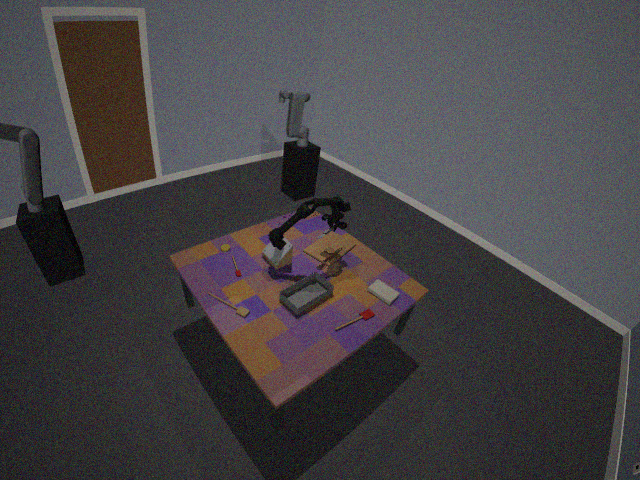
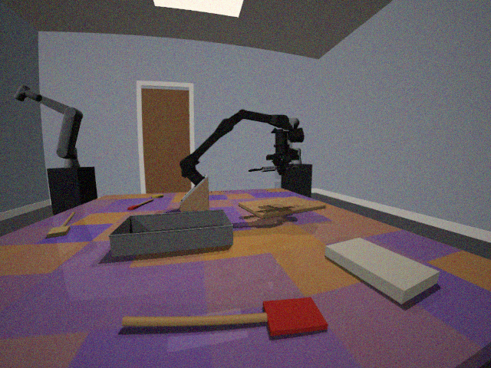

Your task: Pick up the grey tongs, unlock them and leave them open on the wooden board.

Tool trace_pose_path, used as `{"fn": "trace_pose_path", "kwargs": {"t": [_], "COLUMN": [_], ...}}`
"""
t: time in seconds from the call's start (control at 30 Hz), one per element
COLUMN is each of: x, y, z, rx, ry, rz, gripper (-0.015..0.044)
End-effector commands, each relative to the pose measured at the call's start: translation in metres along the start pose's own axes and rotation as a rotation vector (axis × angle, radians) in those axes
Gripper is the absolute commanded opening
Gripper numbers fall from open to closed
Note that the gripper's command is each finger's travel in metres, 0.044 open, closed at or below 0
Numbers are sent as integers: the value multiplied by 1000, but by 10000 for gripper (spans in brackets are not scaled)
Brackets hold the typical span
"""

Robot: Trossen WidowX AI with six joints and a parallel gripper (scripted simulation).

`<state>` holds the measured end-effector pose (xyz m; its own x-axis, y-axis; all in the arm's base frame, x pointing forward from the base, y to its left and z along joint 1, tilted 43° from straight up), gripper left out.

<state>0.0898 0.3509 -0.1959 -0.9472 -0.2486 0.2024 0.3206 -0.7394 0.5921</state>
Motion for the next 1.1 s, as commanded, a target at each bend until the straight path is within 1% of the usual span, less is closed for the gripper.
{"fn": "trace_pose_path", "kwargs": {"t": [0.0,0.13,1.07], "x": [-3,-5,-18], "y": [0,-2,-15], "z": [0,0,3], "rx": [-12,-47,-469], "ry": [-7,-10,-18], "rz": [-3,-9,-56], "gripper": [-150,-150,-150]}}
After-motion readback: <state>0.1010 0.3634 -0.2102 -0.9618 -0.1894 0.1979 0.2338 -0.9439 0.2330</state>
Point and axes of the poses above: the point midway between the two fingers, 35 mm back from their tips, its own z axis back along the fingers, its own x axis across the jaws, y = z × x, the point moved 1 cm from there along z, back along the fingers, and after that the axes turned 4 degrees about z, right-handed, at the moved point
